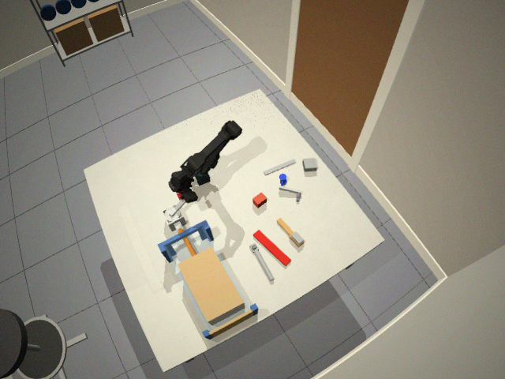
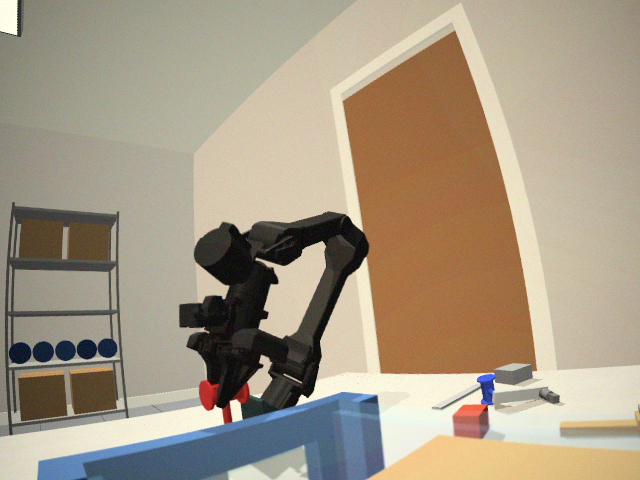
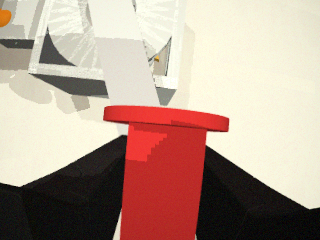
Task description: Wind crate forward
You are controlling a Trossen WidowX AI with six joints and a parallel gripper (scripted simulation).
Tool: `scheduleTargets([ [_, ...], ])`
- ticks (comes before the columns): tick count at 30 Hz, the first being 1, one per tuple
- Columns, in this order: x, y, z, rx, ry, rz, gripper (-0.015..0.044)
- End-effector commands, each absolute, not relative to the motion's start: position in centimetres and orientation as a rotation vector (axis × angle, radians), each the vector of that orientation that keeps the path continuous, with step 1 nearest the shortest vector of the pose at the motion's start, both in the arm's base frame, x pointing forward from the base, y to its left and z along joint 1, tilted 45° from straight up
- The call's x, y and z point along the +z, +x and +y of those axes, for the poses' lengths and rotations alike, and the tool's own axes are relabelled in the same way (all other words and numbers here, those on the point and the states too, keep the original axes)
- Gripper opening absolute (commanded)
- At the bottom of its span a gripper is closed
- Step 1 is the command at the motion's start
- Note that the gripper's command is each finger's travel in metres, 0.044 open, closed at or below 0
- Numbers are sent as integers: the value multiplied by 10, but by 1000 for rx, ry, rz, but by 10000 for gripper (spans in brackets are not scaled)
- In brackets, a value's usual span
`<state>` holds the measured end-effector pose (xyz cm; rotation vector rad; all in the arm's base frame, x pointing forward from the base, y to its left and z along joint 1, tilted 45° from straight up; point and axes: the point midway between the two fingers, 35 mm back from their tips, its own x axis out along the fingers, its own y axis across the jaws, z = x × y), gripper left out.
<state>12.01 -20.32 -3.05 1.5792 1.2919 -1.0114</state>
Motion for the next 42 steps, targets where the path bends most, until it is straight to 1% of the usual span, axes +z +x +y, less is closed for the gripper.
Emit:
scheduleTargets([
  [1,-34,113,-203,-1022,1574,1301,0],
  [42,-56,79,-219,-1025,1571,1301,0],
])
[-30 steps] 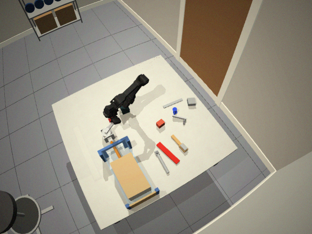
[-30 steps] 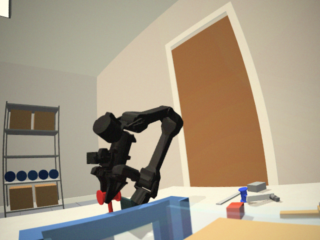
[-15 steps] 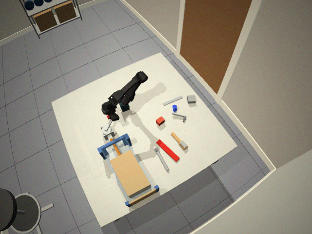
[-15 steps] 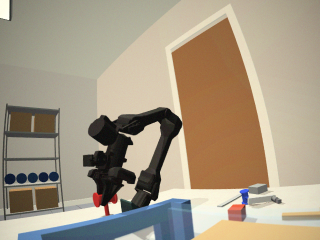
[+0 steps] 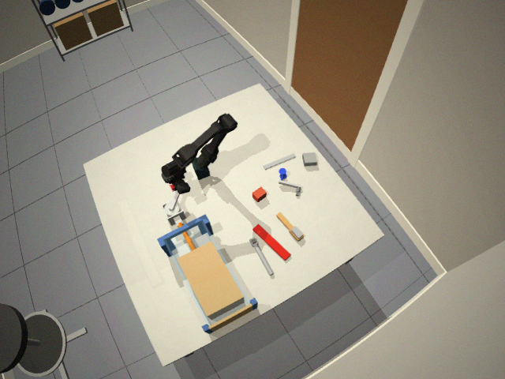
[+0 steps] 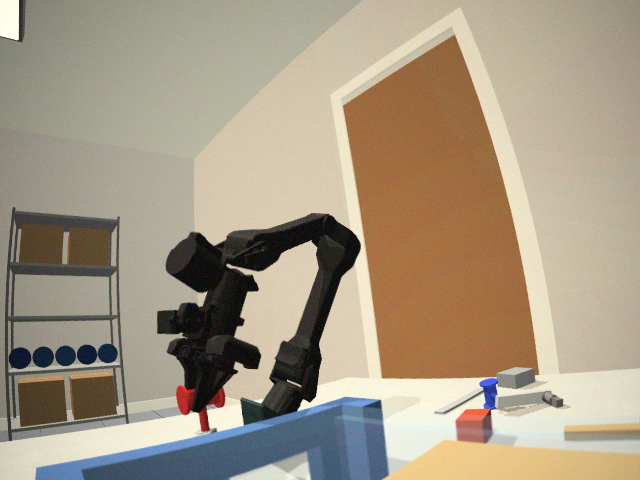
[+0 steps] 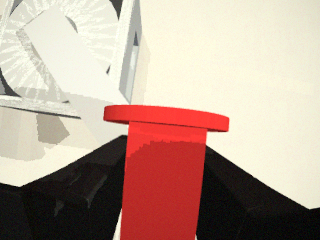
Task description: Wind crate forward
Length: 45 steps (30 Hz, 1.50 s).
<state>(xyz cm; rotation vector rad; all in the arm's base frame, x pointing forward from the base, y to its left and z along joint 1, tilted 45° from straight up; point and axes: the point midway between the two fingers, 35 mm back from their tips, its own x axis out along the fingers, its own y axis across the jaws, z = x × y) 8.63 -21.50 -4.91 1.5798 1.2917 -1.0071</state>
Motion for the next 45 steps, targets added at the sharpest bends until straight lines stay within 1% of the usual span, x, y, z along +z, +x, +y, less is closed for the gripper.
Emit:
scheduleTargets([
  [1,-56,79,-219,-1025,1571,1301,0],
  [45,-86,58,-247,-1029,1568,1300,0],
])
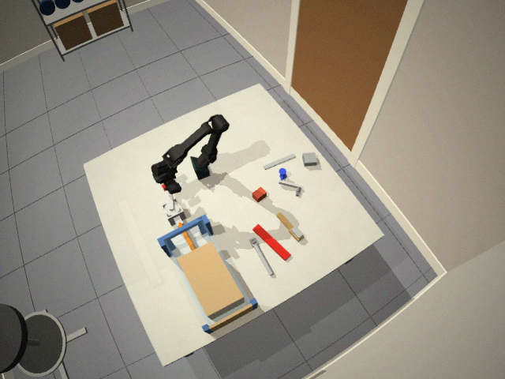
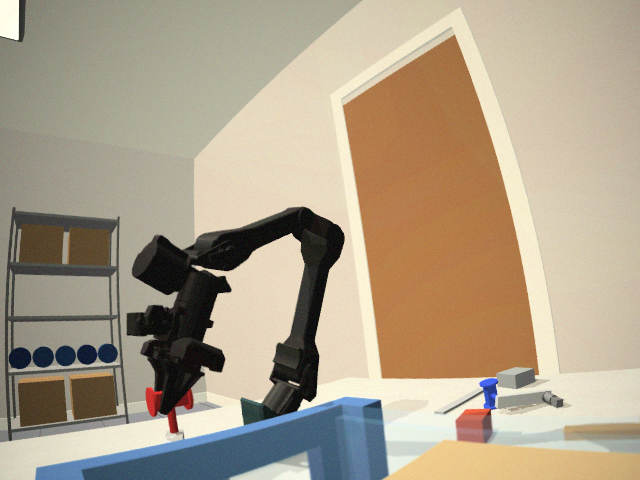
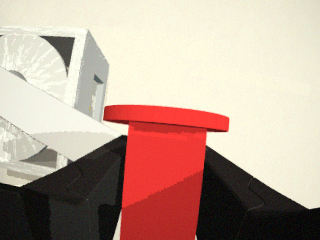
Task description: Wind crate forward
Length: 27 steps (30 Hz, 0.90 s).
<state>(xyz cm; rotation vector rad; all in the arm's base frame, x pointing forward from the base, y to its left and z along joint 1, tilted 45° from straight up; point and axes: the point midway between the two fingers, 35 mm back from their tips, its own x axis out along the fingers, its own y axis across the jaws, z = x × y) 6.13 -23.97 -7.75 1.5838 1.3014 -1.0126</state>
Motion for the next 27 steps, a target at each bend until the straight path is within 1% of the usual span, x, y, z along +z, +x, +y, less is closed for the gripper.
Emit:
scheduleTargets([
  [1,-86,58,-248,-1029,1568,1300,0],
  [27,-105,55,-267,-1030,1566,1298,0],
])
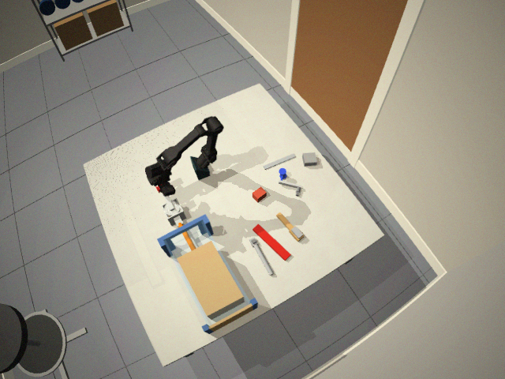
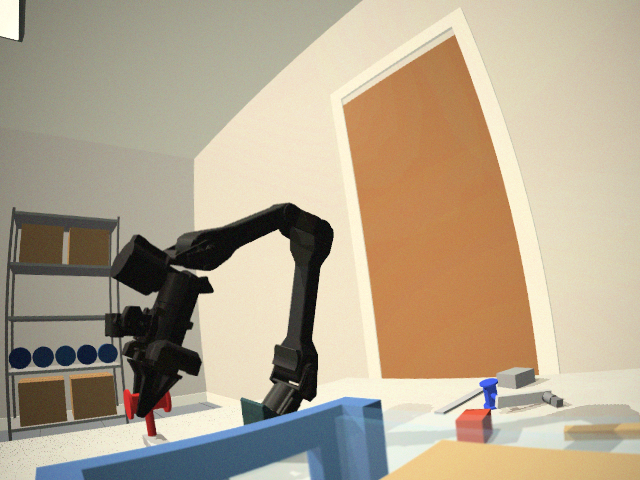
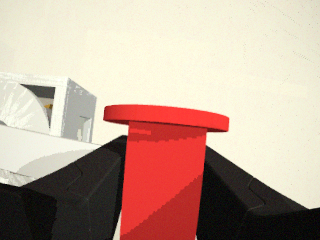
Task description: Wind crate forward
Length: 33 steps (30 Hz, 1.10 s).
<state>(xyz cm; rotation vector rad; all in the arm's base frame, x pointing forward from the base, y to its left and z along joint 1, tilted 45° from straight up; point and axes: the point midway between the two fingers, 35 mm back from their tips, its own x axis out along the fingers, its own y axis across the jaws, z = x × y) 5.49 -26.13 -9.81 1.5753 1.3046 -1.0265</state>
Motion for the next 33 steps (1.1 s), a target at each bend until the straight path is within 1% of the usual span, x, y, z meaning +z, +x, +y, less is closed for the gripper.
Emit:
scheduleTargets([
  [1,-105,55,-268,-1030,1566,1298,0],
  [12,-123,61,-289,-1031,1564,1296,0],
  [33,-135,70,-305,-1031,1563,1294,0],
])
